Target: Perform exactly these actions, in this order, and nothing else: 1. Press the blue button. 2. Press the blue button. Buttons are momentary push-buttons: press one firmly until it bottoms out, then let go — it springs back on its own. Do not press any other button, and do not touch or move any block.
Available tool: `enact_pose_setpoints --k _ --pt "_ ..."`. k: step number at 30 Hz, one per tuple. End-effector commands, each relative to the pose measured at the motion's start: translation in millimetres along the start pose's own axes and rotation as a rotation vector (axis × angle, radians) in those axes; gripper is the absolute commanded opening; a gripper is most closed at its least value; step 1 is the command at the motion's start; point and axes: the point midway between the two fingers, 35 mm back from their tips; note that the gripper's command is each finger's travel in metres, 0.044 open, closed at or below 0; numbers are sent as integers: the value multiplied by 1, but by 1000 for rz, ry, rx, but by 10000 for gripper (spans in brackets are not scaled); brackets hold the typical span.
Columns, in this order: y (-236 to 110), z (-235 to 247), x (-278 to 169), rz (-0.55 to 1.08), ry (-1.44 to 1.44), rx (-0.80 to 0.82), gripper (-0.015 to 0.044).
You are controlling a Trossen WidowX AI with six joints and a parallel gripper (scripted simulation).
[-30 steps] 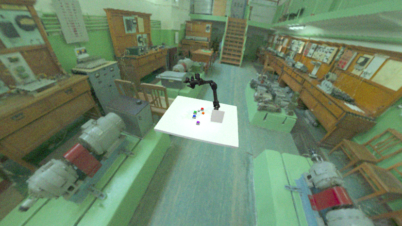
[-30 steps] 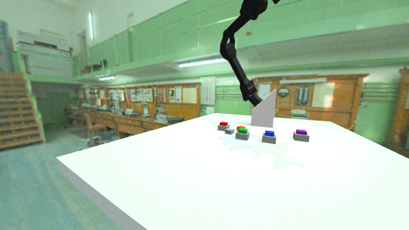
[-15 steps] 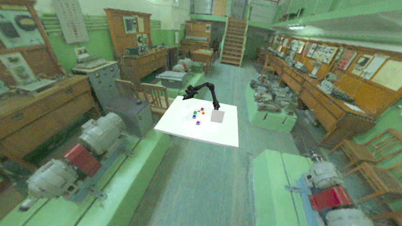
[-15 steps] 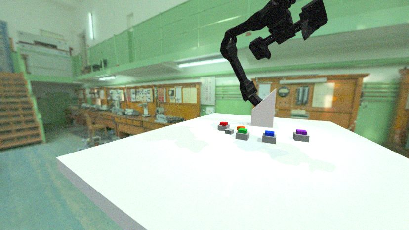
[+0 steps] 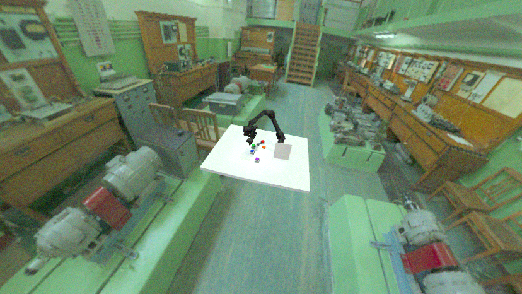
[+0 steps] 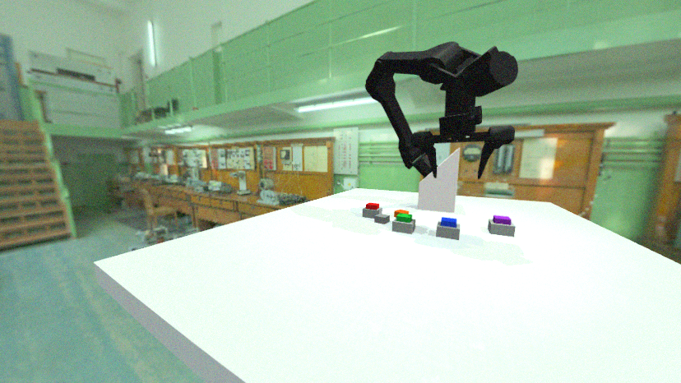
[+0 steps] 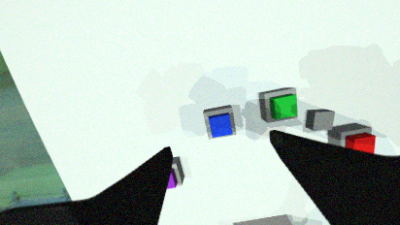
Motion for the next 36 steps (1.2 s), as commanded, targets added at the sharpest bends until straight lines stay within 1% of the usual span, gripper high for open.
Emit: enact_pose_setpoints --k 1,7,8,9,11,12,21,22,36 --pt "9 -4 -20 94 -32 -9 400" --pt "9 -4 -20 94 -32 -9 400" --pt "13 -3 -20 94 -32 -9 374" --pt "23 -3 -20 94 -32 -8 348" --pt "57 -4 -23 94 -32 -10 295" --pt "67 -5 -25 94 -32 -11 269" --pt "71 -5 -26 94 -32 -11 32" --pt "71 -5 -26 94 -32 -11 20" --pt "75 -5 -26 94 -32 -11 20"
Point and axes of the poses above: the point midway between the two fingers, 35 mm back from their tips, its own y axis out along the fingers, its own z axis across the jaws, x = y × z, and after that the axes turned 11 degrees about -y, right-handed
